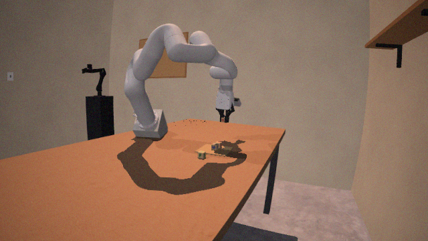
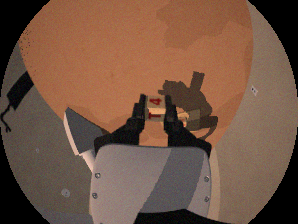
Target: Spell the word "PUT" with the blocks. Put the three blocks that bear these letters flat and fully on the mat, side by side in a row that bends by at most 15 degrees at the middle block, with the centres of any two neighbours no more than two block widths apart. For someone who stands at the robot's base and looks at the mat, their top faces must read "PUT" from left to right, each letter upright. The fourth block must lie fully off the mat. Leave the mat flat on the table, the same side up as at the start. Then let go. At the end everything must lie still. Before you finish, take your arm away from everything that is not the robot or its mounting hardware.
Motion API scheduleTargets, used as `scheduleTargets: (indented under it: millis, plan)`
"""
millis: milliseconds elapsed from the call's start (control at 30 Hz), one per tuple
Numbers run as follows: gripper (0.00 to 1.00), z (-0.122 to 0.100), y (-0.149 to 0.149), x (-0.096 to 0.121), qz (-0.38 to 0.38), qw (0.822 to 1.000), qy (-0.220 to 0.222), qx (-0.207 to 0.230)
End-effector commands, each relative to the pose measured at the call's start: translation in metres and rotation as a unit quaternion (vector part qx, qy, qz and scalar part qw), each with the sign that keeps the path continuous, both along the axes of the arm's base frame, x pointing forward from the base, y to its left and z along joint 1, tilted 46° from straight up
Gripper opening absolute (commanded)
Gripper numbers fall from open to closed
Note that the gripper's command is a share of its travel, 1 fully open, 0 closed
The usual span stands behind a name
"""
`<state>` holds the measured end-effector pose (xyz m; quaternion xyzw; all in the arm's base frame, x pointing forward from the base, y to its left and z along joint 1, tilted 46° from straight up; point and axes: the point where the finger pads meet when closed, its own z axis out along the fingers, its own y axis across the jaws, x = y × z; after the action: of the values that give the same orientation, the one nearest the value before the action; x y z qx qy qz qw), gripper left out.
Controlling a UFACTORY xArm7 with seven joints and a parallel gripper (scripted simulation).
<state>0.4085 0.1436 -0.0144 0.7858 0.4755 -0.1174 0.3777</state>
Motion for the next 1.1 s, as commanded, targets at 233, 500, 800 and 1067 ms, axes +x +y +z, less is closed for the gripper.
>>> scheduleTargets:
  millis: [233, 500, 800, 1067]
  plan:
    - [0.21, 0.008, -0.002, 0.003, -0.025, 0.999, -0.031, 0.008]
    - [0.21, 0.027, -0.017, 0.008, -0.099, 0.988, -0.112, 0.024]
    - [0.21, 0.045, -0.031, 0.012, -0.169, 0.967, -0.188, 0.041]
    - [0.21, 0.061, -0.045, 0.015, -0.233, 0.936, -0.257, 0.057]
